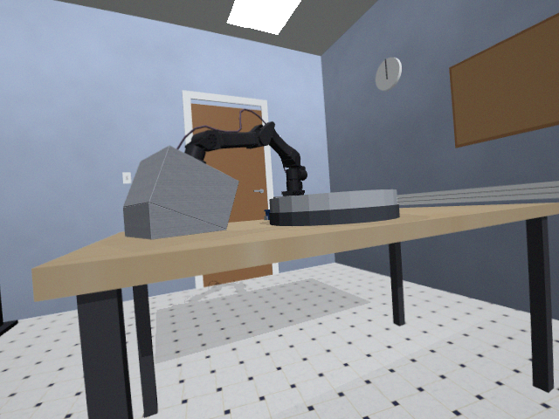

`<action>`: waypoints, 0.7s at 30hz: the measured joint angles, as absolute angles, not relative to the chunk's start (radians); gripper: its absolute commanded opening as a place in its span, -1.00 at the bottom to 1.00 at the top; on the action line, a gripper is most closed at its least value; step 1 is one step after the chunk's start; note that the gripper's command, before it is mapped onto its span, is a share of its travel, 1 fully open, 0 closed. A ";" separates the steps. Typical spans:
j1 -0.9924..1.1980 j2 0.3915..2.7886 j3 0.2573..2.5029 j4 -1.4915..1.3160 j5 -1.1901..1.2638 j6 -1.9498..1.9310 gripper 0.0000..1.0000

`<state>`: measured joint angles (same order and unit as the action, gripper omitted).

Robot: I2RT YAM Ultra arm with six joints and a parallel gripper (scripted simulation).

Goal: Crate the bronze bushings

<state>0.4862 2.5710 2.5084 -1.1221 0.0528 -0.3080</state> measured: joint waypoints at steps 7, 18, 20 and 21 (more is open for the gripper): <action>0.486 2.571 2.508 -1.122 0.053 -0.308 -1.00; 0.486 2.568 2.489 -1.111 0.052 -0.309 -1.00; 0.486 2.567 2.486 -1.109 0.052 -0.309 -1.00; 0.486 2.566 2.484 -1.108 0.052 -0.309 -1.00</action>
